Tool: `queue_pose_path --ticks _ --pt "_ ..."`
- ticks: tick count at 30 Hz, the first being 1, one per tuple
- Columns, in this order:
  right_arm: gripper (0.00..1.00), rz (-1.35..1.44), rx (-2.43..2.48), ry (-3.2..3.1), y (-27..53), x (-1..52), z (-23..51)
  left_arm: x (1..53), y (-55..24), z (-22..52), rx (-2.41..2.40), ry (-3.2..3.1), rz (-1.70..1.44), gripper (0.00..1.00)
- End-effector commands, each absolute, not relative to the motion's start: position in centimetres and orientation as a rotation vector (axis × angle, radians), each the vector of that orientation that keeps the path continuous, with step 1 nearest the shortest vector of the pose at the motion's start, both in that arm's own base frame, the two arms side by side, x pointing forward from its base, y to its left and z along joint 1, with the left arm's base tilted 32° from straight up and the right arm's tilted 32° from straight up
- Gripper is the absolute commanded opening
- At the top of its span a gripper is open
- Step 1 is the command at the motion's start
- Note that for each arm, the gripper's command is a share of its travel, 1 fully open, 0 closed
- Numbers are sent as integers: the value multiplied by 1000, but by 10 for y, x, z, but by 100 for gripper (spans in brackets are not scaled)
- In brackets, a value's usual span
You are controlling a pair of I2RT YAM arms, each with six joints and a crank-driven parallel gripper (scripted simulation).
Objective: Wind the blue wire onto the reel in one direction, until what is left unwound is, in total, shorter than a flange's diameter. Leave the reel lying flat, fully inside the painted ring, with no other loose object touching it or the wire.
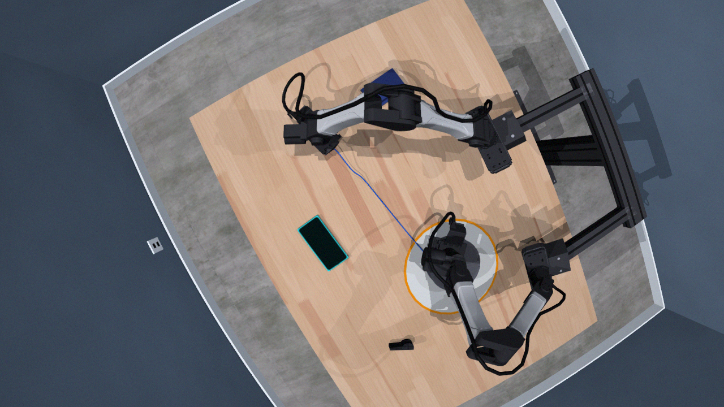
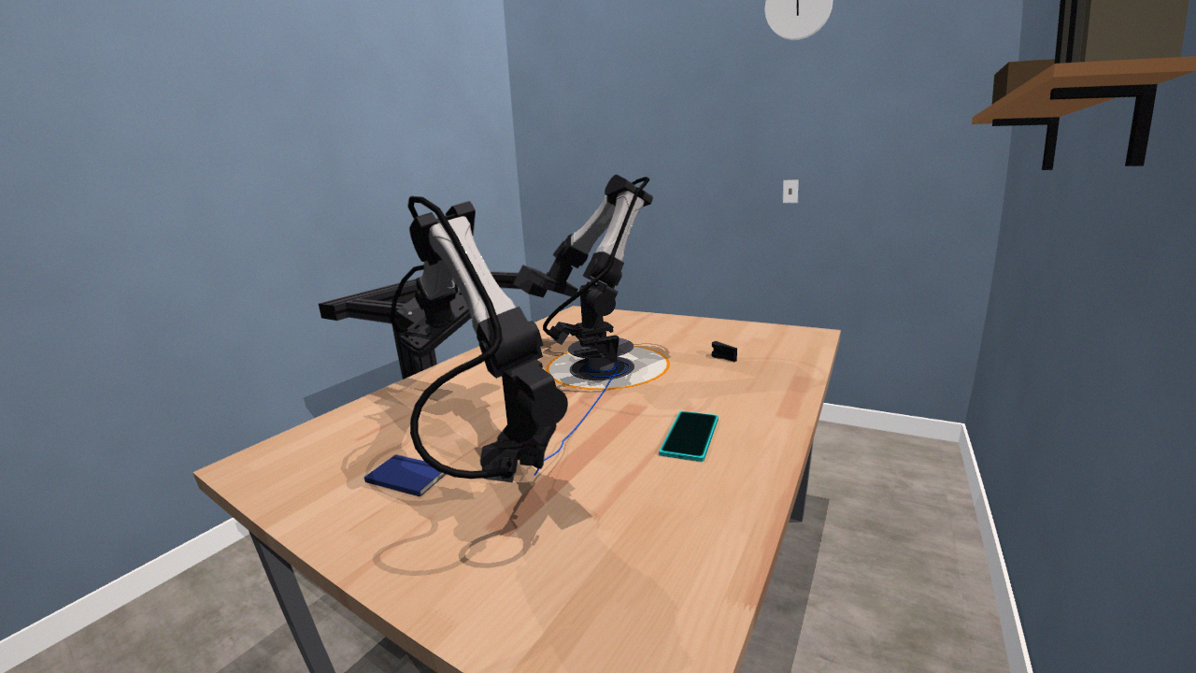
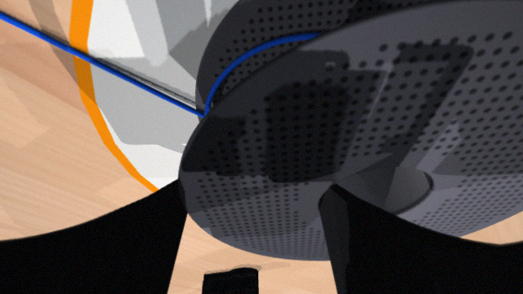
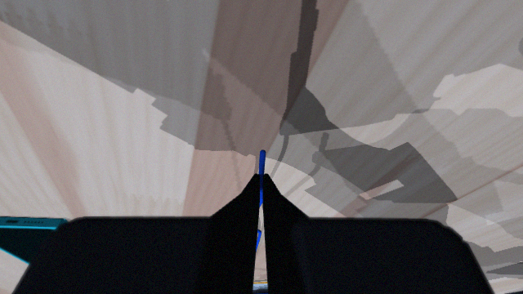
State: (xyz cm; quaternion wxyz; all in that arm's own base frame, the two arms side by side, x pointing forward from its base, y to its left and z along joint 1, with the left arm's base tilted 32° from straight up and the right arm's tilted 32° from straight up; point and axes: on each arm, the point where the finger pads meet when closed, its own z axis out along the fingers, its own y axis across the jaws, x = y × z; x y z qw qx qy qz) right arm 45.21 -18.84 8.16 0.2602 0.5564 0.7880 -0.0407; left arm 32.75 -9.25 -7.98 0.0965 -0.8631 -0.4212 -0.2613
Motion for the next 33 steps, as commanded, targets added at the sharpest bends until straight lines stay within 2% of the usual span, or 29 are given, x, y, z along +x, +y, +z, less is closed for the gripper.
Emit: queue_pose_path --ticks 1,11,18,26,28,29,33 --pt "0 -98 1481 2114 -187 453 89 339 -99 -80 -2575 -1286 -801 70" --pt "0 -94 1493 2106 -182 455 87 347 -80 -67 -2446 -1627 -840 70" --pt "0 -92 1498 2102 -154 449 78 346 -31 -47 -2102 -2220 -874 70" --pt "0 -92 1498 2102 -124 445 72 295 27 -45 -1509 -2845 -850 70" --pt "0 -92 1498 2102 -124 445 72 295 27 -45 -1509 -2845 -850 70" --pt "0 -103 1469 2123 -121 443 69 287 28 -48 -1281 -3002 -837 70" --pt "0 -108 1455 2133 -105 436 56 255 28 -63 -971 -3179 -802 70"
